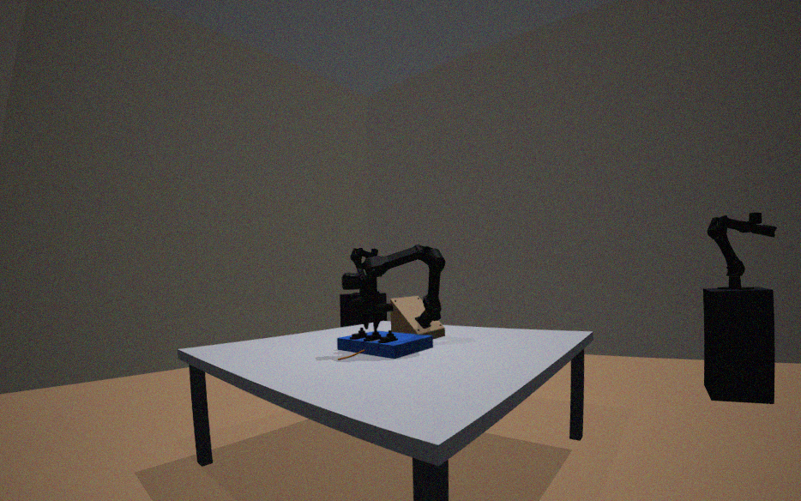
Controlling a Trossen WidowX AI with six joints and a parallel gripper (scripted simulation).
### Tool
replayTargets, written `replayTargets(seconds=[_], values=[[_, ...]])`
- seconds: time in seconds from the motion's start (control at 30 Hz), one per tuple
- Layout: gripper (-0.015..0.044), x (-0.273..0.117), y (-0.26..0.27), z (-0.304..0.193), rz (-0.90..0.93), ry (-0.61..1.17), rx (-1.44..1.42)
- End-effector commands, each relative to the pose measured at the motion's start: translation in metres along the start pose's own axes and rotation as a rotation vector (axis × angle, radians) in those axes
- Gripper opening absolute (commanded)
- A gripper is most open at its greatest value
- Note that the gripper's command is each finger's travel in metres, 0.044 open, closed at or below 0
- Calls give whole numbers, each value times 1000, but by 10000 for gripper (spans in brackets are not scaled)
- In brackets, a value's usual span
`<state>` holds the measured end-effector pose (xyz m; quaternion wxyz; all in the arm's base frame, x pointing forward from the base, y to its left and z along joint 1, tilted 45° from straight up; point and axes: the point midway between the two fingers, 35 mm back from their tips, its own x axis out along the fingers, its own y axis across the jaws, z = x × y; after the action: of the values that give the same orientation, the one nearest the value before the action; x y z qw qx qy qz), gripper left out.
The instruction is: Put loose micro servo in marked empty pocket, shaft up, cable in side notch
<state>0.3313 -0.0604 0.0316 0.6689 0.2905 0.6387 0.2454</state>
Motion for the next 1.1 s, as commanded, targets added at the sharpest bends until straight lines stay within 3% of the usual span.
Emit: replayTargets(seconds=[0.0,0.2,0.53,0.77,1.07], values=[[292,-13,-3,-16,-10,-1,5],[440,-61,-3,-95,-10,7,2],[440,-67,-2,-106,-6,7,4],[440,-103,-6,-101,2,-7,79],[440,-104,-6,-101,2,-7,81]])
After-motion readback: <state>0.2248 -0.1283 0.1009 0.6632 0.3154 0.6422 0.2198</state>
